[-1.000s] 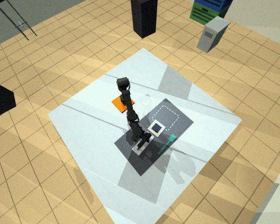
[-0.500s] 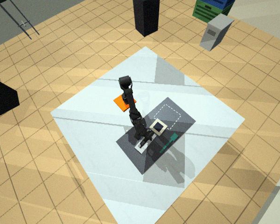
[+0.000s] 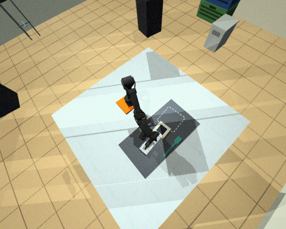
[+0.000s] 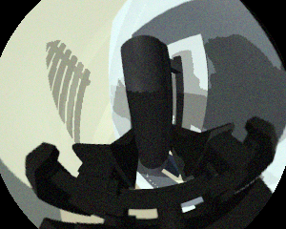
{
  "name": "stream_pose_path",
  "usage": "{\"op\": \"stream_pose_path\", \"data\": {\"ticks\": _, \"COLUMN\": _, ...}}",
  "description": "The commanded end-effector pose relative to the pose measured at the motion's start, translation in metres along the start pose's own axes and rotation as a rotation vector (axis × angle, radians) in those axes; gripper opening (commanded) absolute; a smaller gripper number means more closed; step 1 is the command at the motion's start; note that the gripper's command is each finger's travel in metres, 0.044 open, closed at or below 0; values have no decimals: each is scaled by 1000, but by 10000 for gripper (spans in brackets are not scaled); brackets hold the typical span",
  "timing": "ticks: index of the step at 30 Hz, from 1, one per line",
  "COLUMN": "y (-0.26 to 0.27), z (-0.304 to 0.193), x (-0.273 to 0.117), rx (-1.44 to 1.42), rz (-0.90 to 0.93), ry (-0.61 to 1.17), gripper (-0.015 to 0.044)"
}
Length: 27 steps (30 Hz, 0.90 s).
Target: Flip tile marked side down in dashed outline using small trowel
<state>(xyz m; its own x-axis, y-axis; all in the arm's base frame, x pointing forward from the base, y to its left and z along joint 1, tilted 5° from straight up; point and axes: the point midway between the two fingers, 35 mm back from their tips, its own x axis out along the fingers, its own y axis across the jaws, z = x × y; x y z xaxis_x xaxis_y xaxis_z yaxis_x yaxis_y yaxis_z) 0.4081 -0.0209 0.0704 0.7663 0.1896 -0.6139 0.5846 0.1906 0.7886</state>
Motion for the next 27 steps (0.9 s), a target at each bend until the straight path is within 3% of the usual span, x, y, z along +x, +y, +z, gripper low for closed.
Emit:
{"op": "stream_pose_path", "data": {"ticks": 1, "y": 1, "z": -9, "x": -1, "rx": -2, "rz": 4, "ry": 5, "gripper": 0}}
{"op": "stream_pose_path", "data": {"ticks": 27, "y": 27, "z": -23, "x": -24, "rx": 79, "rz": 5, "ry": 73, "gripper": 0}}
